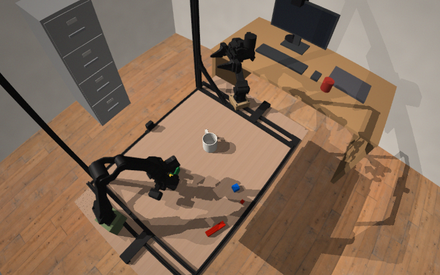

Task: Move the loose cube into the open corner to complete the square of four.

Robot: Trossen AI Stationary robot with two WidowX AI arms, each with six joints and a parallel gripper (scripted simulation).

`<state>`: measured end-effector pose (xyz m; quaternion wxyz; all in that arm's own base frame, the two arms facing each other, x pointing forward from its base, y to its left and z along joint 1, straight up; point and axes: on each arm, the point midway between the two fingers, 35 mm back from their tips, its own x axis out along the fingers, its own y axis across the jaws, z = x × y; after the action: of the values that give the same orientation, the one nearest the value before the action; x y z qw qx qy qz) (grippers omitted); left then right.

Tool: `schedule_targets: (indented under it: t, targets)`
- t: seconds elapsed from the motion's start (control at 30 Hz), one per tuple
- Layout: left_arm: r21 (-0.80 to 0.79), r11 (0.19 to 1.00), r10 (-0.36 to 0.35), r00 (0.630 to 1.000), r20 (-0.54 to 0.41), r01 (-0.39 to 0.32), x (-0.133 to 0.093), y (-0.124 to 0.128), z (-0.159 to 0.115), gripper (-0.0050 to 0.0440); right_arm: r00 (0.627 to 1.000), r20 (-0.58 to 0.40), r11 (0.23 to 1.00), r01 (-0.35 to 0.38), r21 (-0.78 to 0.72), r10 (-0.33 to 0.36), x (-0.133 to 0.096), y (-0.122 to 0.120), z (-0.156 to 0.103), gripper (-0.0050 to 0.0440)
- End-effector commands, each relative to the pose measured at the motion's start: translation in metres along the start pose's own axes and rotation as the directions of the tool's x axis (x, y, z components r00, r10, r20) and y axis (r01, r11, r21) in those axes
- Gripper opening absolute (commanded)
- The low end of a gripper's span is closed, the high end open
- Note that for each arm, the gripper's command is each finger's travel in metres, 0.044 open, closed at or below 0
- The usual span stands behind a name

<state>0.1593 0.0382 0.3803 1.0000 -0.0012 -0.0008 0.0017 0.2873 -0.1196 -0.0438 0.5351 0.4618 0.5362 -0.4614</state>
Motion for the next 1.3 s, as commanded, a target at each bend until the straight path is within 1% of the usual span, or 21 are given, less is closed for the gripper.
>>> schedule_targets:
  t: [0.0, 1.27]
  targets:
    - [0.002, 1.0, -0.003, 1.0, 0.0, 0.003, -0.0001, -0.0005, -0.0001, 0.04, 1.0, 0.002, 1.0, -0.001, 0.003, 0.001, -0.0005, 0.0021, 0.0008, 0.0]
    - [0.002, 1.0, -0.003, 1.0, 0.0, 0.003, -0.0001, -0.0005, -0.0001, 0.04, 1.0, 0.002, 1.0, -0.001, 0.003, 0.001, -0.0005, 0.0101, 0.0008, 0.0]
